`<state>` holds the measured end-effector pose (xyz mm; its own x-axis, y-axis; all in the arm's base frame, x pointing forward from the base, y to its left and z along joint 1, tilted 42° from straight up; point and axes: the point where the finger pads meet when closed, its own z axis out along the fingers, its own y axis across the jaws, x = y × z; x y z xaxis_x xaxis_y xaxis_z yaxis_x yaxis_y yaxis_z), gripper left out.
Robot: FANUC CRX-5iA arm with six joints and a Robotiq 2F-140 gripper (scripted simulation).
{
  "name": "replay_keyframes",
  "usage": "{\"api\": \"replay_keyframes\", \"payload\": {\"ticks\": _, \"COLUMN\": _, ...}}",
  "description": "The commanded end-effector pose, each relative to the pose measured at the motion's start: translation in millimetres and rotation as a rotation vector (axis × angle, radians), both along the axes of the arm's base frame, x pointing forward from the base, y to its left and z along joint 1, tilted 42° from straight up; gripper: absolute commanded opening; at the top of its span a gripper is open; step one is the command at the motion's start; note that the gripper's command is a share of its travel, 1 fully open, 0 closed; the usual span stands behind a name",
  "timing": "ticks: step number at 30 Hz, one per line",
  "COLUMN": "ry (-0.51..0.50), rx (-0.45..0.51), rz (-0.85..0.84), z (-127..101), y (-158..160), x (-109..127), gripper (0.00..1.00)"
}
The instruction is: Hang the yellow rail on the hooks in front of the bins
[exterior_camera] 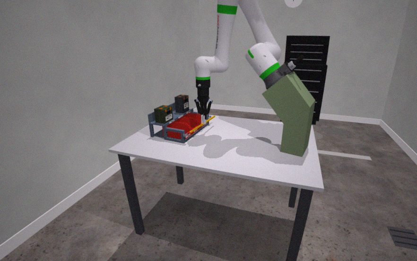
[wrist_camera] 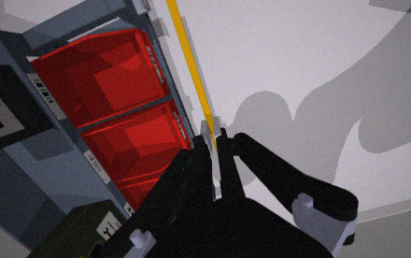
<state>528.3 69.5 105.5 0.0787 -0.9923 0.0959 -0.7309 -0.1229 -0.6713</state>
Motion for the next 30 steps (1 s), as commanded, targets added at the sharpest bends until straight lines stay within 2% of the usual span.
{"api": "replay_keyframes", "payload": {"ticks": 1, "ry": 0.009, "rx": -0.008, "rz": -0.009, "z": 0.9, "y": 1.0, "x": 0.1, "gripper": 0.0}}
{"api": "replay_keyframes", "payload": {"ticks": 3, "ry": 0.009, "rx": -0.008, "rz": -0.009, "z": 0.9, "y": 1.0, "x": 0.1, "gripper": 0.0}}
{"api": "replay_keyframes", "payload": {"ticks": 8, "ry": 0.009, "rx": -0.008, "rz": -0.01, "z": 28.4, "y": 2.7, "x": -14.1, "gripper": 0.0}}
{"api": "replay_keyframes", "payload": {"ticks": 20, "ry": 0.009, "rx": -0.008, "rz": -0.01, "z": 28.4, "y": 2.7, "x": -14.1, "gripper": 0.0}}
{"api": "replay_keyframes", "payload": {"ticks": 30, "ry": 0.009, "rx": -0.008, "rz": -0.01, "z": 19.7, "y": 2.3, "x": -9.4, "gripper": 0.0}}
